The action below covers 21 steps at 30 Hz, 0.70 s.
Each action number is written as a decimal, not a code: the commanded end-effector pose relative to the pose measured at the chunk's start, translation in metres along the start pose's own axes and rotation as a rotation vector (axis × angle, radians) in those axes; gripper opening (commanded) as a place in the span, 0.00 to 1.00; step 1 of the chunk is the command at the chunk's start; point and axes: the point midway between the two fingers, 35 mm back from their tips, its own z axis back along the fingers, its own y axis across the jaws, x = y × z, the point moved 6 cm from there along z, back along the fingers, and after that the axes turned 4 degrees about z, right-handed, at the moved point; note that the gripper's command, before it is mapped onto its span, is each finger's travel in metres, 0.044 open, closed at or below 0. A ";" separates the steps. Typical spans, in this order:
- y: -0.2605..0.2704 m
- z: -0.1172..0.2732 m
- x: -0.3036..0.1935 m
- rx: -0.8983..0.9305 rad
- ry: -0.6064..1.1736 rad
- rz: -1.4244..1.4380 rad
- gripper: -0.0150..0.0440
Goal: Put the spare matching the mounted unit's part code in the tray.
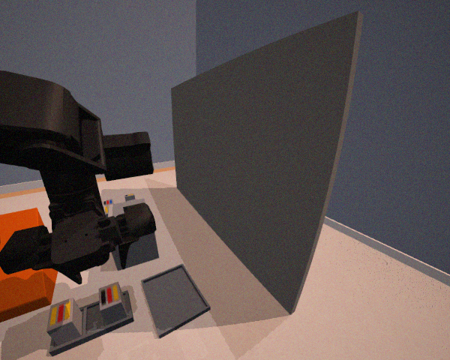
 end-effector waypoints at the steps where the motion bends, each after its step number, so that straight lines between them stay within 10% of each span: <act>1: -0.001 -0.003 0.000 0.000 -0.006 0.007 0.76; 21: 0.003 -0.030 -0.001 -0.001 0.000 0.006 0.76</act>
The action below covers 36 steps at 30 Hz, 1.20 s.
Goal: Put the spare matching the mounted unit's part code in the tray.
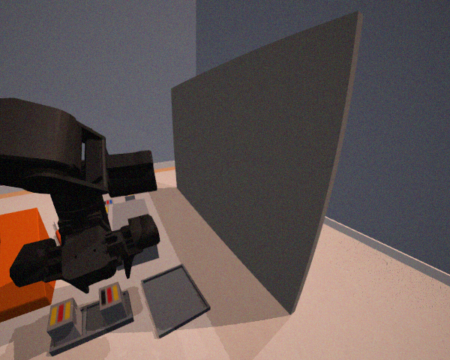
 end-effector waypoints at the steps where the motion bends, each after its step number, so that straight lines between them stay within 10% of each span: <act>1: 0.000 -0.009 -0.002 -0.002 0.006 0.009 0.76; 36: -0.004 -0.060 0.000 -0.002 -0.003 0.010 0.76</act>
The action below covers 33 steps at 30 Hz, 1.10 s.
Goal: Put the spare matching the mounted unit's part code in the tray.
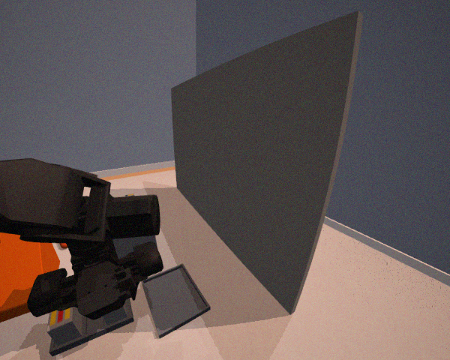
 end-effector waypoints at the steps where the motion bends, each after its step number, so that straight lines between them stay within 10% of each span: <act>1: -0.001 -0.004 -0.001 0.001 0.004 0.009 0.76; 9: -0.001 -0.004 -0.001 0.001 0.004 0.009 0.76; 25: -0.001 -0.003 -0.001 -0.002 0.000 0.002 0.25; 33: -0.001 -0.002 -0.001 -0.002 0.000 0.002 0.25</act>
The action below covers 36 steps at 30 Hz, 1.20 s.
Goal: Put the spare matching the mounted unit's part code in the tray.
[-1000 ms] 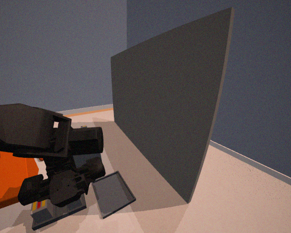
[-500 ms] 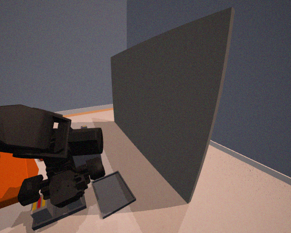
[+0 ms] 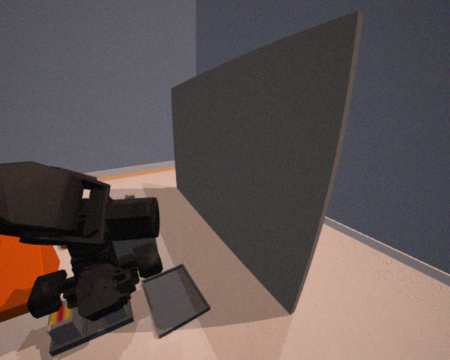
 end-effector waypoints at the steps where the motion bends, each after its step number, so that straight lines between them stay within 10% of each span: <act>1: 0.001 0.003 0.000 0.001 0.001 0.000 0.25; 36: 0.003 0.114 -0.001 0.000 0.018 0.012 0.25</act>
